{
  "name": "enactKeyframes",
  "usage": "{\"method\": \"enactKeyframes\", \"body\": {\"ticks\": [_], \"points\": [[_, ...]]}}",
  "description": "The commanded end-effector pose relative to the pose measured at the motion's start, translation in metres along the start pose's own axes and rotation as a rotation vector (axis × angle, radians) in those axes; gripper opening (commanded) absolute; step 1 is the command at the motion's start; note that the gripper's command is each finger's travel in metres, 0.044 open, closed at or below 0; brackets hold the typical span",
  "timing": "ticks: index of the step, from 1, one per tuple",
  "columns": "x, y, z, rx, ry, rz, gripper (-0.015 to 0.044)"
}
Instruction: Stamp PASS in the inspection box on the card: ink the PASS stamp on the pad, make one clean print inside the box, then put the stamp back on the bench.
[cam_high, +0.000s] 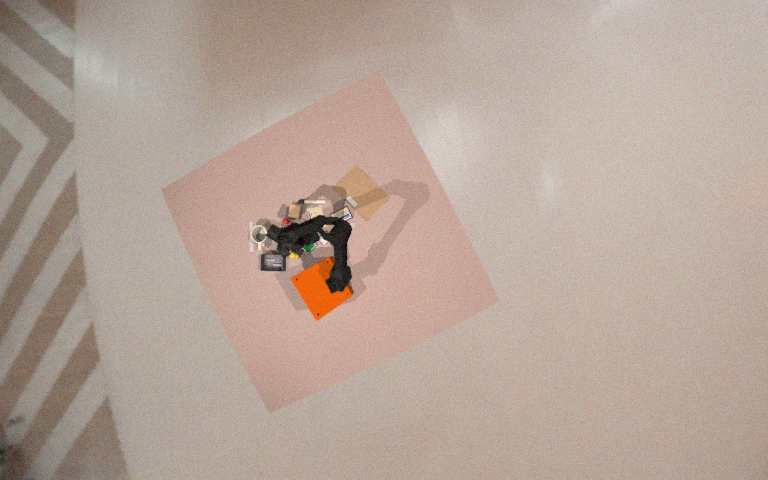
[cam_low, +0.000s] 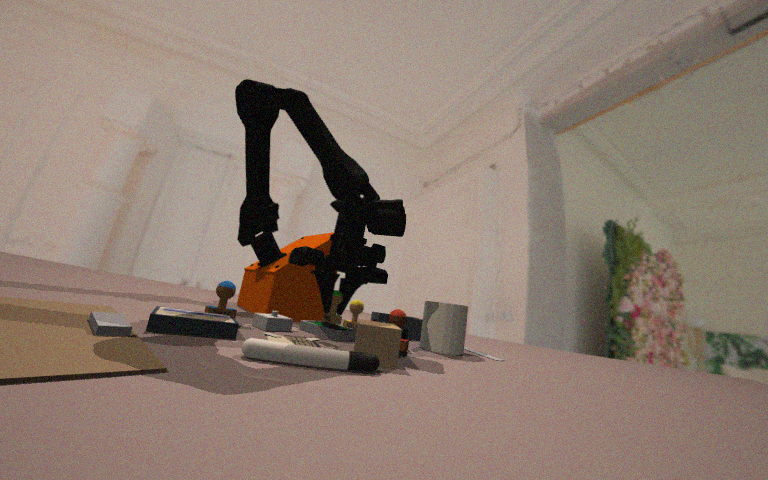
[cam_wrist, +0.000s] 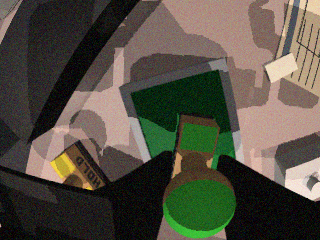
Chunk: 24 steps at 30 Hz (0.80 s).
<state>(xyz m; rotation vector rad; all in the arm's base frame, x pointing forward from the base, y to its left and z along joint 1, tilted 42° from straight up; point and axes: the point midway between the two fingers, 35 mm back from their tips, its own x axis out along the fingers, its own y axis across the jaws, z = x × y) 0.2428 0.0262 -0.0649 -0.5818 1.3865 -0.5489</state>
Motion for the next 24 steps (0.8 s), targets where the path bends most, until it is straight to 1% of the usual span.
{"method": "enactKeyframes", "body": {"ticks": [1, 24], "points": [[0.0025, -0.0008, -0.0004, -0.002, 0.004, -0.004, 0.0000], [-0.0056, -0.0008, -0.0003, -0.002, 0.004, -0.003, 0.0000]]}}
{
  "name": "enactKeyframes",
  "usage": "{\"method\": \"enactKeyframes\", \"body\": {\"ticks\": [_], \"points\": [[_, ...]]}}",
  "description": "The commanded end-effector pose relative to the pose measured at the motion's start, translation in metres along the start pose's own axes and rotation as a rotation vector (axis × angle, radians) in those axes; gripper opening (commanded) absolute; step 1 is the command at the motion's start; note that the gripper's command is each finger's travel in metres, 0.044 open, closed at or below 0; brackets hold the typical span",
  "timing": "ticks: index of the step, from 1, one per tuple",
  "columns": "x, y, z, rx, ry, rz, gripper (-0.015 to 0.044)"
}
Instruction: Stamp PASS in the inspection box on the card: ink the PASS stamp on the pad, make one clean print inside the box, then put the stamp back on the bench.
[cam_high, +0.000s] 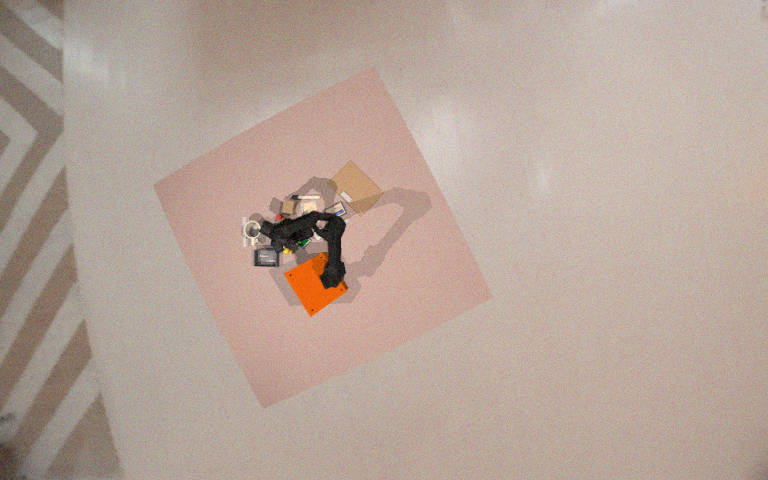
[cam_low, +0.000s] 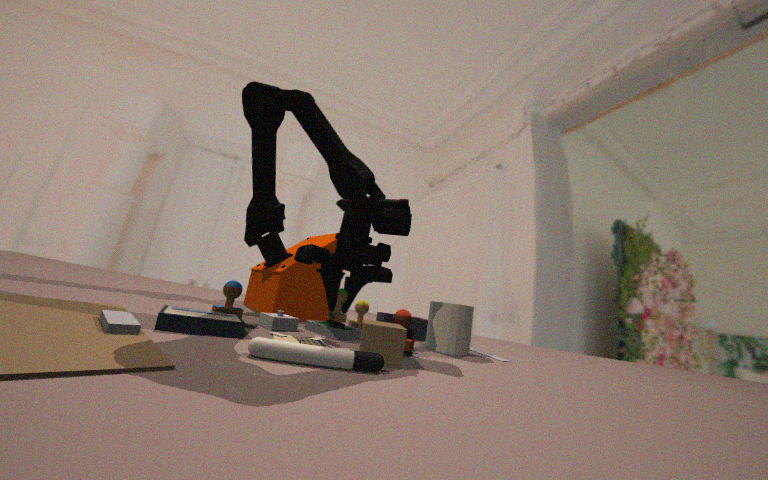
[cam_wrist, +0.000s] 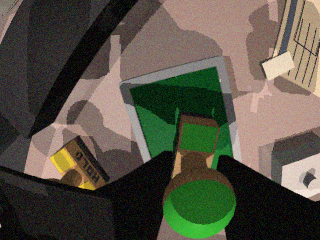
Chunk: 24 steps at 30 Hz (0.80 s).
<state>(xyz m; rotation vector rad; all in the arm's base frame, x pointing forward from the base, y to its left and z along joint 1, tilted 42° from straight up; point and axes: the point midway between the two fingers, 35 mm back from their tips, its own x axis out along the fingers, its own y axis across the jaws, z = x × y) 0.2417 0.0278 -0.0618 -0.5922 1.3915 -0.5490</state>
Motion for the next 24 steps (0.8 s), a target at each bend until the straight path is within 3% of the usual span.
{"method": "enactKeyframes", "body": {"ticks": [1, 24], "points": [[-0.003, 0.000, 0.000, 0.007, 0.000, 0.002, 0.0000], [-0.032, 0.000, 0.002, 0.007, 0.000, 0.005, 0.0000]]}}
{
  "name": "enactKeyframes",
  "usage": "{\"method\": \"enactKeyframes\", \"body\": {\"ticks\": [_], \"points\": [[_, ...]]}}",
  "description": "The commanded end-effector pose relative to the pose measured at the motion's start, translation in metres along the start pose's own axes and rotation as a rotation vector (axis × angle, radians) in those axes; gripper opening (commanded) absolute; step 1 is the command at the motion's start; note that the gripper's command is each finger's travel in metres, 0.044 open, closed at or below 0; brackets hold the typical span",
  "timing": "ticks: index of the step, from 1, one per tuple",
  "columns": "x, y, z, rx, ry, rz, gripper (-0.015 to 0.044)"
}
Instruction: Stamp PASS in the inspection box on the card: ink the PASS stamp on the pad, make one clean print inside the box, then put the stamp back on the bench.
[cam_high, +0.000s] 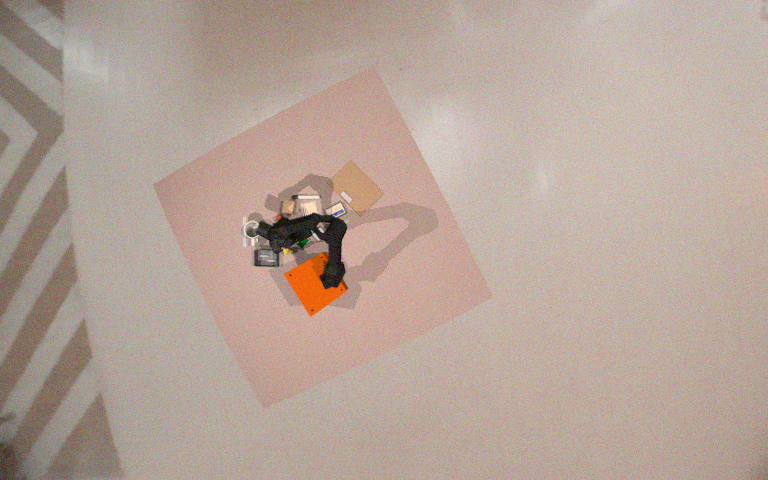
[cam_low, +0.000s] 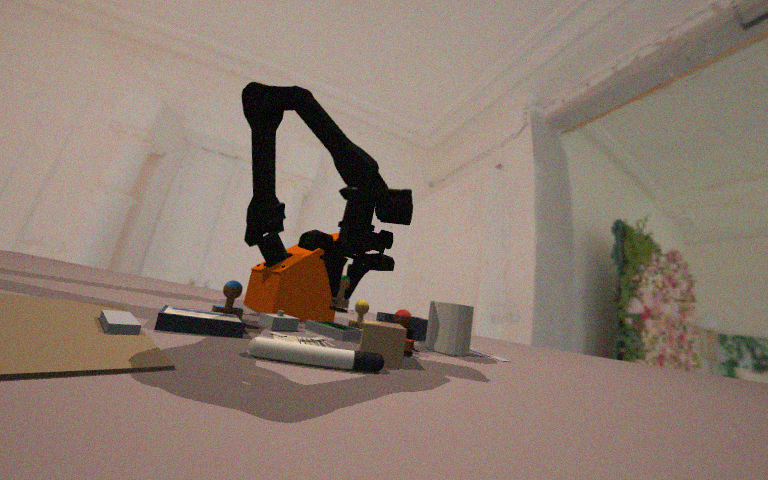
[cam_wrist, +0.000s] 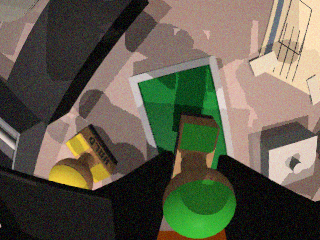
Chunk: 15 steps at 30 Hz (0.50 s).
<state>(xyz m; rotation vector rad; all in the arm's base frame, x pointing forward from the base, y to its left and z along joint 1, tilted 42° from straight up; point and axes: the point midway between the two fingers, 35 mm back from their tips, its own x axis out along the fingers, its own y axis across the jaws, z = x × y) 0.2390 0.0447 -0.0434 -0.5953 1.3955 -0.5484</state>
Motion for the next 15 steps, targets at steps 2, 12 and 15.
{"method": "enactKeyframes", "body": {"ticks": [2, 12, 15], "points": [[-0.010, 0.000, 0.002, 0.010, -0.003, 0.006, 0.0000], [-0.026, -0.001, 0.001, 0.010, -0.002, 0.006, 0.0000], [-0.029, -0.001, 0.001, 0.010, -0.002, 0.006, 0.0000]]}}
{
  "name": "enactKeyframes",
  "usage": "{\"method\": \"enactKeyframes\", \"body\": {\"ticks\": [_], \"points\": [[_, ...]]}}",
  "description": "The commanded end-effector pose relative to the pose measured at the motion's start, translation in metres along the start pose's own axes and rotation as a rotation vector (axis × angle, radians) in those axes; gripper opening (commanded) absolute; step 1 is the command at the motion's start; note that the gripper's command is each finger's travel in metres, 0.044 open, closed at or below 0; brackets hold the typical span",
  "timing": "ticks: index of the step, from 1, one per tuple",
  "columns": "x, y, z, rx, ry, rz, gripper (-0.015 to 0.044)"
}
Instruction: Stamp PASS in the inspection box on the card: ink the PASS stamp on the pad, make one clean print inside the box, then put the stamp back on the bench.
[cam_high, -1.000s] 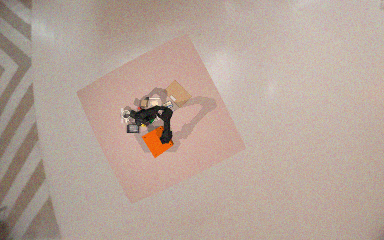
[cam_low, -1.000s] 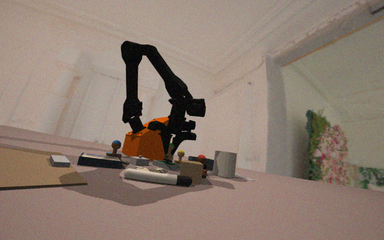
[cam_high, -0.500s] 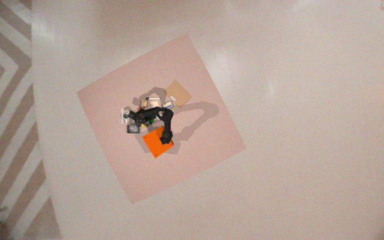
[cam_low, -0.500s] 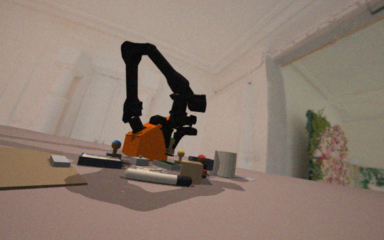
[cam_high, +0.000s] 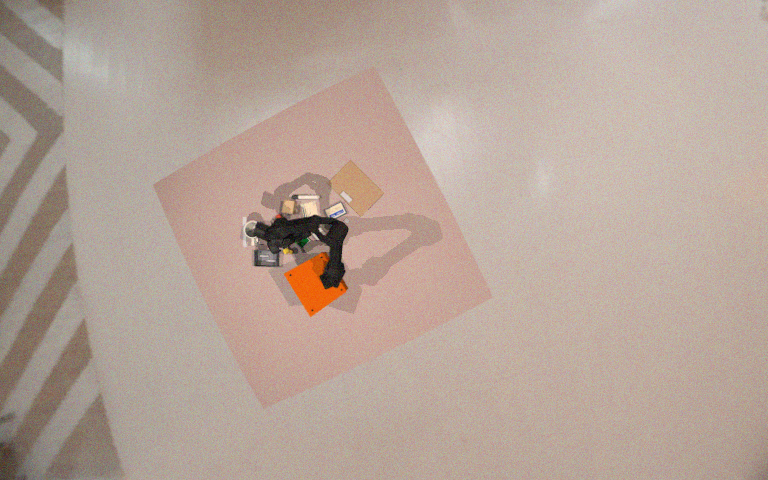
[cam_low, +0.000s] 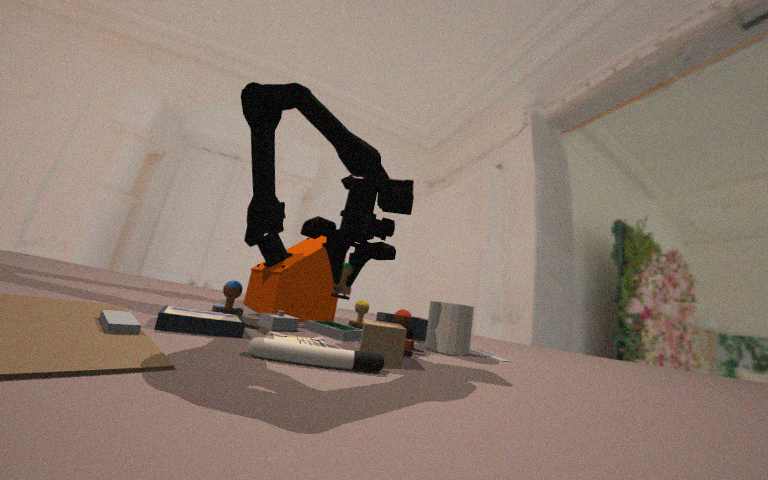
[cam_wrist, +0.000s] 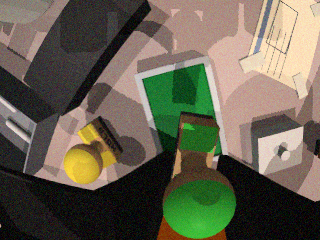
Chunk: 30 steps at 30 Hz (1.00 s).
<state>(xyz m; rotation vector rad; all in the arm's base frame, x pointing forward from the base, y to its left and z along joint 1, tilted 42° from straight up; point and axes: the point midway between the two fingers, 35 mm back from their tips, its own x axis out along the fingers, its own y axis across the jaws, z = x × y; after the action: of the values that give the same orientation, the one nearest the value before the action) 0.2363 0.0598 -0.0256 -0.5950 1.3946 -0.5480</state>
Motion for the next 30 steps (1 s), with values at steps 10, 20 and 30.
{"method": "enactKeyframes", "body": {"ticks": [10, 20, 30], "points": [[-0.006, -0.032, 0.046, 0.111, 0.000, 0.014, 0.0000], [-0.003, -0.085, 0.090, 0.232, 0.001, 0.002, 0.0000], [-0.001, -0.089, 0.093, 0.240, 0.001, 0.001, 0.0000]]}}
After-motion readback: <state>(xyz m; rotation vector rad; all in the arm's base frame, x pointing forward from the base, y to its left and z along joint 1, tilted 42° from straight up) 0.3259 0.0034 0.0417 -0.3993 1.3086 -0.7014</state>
